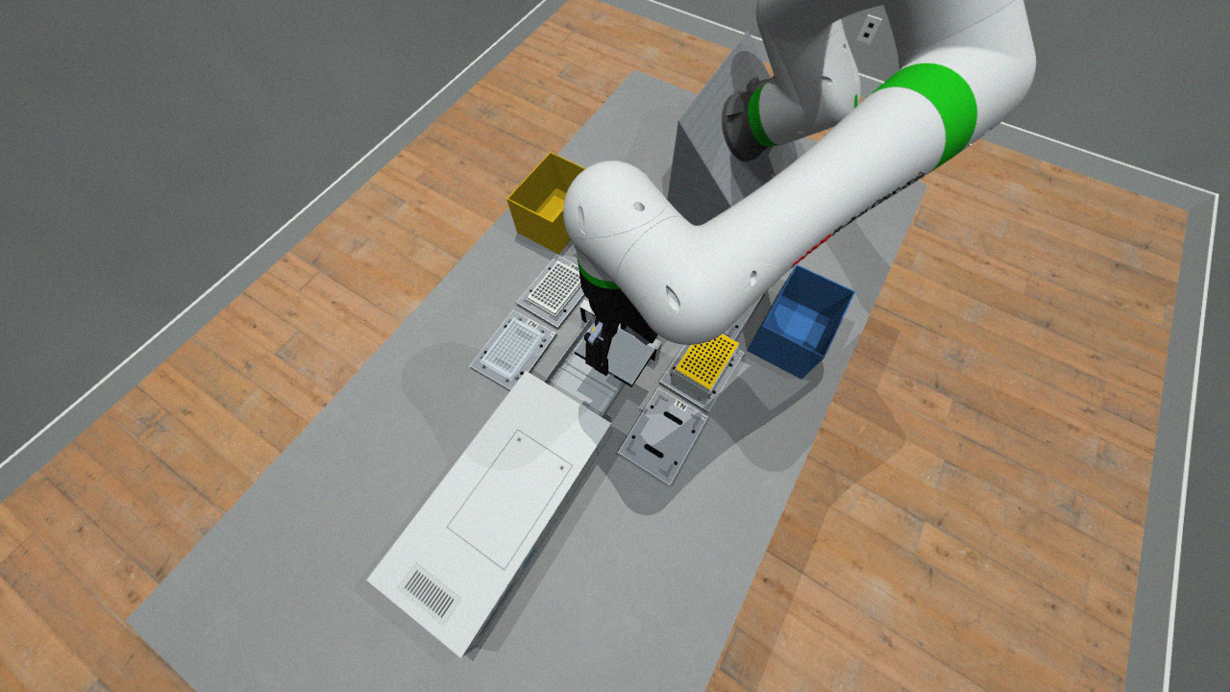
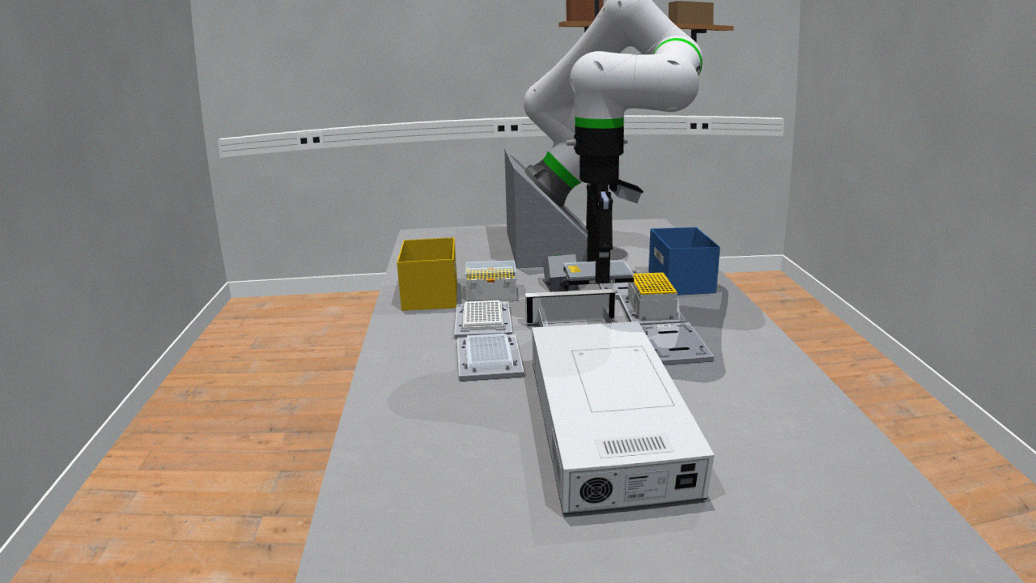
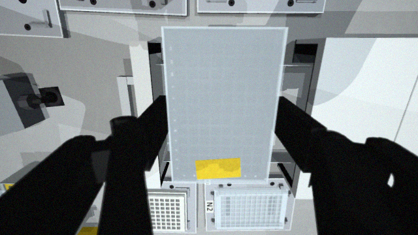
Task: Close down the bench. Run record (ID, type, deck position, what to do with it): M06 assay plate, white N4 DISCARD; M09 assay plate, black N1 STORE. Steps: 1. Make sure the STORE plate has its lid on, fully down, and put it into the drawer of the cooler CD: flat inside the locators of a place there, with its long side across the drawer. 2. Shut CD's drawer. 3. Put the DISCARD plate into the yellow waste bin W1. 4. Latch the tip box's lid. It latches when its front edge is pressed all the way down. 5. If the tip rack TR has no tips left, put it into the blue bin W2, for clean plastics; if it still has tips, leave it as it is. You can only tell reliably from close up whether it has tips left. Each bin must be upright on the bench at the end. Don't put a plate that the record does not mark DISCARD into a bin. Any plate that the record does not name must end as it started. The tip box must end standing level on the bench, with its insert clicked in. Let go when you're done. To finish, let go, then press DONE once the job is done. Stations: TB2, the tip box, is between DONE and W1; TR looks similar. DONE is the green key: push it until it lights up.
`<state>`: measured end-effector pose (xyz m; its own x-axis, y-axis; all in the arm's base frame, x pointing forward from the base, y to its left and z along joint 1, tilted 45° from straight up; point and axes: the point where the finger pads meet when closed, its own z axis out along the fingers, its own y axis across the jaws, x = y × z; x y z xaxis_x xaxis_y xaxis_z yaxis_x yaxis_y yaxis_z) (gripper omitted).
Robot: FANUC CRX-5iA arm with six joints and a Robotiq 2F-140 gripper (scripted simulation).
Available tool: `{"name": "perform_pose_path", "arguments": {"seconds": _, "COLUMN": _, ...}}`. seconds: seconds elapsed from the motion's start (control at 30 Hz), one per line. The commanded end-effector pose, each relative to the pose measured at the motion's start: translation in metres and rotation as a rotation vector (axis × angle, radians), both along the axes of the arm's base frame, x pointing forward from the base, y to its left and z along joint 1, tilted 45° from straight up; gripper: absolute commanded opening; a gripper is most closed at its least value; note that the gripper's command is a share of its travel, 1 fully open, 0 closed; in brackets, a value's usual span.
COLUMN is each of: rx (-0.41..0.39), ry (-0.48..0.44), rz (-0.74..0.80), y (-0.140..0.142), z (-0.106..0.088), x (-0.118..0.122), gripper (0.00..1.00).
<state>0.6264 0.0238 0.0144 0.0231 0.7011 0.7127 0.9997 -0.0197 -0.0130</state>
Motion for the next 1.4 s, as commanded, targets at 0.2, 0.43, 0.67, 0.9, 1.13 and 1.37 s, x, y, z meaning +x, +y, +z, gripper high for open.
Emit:
{"name": "perform_pose_path", "arguments": {"seconds": 0.2, "rx": -0.001, "ry": -0.002, "rz": -0.001, "y": -0.018, "z": -0.016, "x": -0.009, "gripper": 0.10}}
{"name": "perform_pose_path", "arguments": {"seconds": 0.43, "rx": -0.001, "ry": -0.002, "rz": -0.001, "y": -0.027, "z": -0.026, "x": -0.014, "gripper": 0.10}}
{"name": "perform_pose_path", "arguments": {"seconds": 0.67, "rx": -0.001, "ry": -0.002, "rz": -0.001, "y": -0.032, "z": -0.031, "x": -0.016, "gripper": 0.10}}
{"name": "perform_pose_path", "arguments": {"seconds": 0.9, "rx": -0.001, "ry": -0.002, "rz": -0.001, "y": -0.032, "z": -0.030, "x": -0.016, "gripper": 0.10}}
{"name": "perform_pose_path", "arguments": {"seconds": 1.13, "rx": -0.001, "ry": -0.002, "rz": -0.001, "y": -0.026, "z": -0.036, "x": -0.016, "gripper": 0.10}}
{"name": "perform_pose_path", "arguments": {"seconds": 1.37, "rx": -0.001, "ry": -0.002, "rz": -0.001, "y": -0.019, "z": -0.042, "x": -0.016, "gripper": 0.10}}
